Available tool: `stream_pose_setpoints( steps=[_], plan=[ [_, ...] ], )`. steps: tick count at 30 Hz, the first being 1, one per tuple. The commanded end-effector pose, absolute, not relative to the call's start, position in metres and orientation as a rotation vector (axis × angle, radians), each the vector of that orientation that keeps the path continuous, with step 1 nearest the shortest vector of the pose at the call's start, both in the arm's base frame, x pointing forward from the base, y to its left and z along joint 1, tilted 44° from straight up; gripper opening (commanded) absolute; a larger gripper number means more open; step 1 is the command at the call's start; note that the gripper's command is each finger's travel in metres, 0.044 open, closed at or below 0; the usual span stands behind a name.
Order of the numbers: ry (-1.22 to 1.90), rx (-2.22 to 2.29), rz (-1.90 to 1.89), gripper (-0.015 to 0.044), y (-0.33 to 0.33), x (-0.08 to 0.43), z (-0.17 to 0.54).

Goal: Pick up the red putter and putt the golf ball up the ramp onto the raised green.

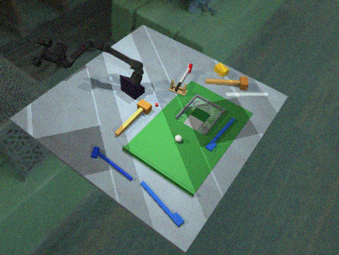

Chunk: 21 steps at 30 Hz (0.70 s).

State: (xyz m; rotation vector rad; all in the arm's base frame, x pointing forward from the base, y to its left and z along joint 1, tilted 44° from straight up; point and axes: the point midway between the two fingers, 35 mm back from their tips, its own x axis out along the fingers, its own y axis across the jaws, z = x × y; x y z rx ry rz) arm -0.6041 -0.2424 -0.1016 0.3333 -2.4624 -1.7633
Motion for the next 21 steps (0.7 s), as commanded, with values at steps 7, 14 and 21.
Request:
stream_pose_setpoints(
  steps=[7, 14, 21],
  plan=[
    [-2.208, 0.531, -1.927, 0.044, -0.324, -0.57, -0.087],
    [-1.944, 0.798, -1.982, 0.044, -0.412, -0.51, -0.079],
    [-1.577, 0.953, -2.014, 0.044, -0.489, -0.437, -0.056]
  ],
)
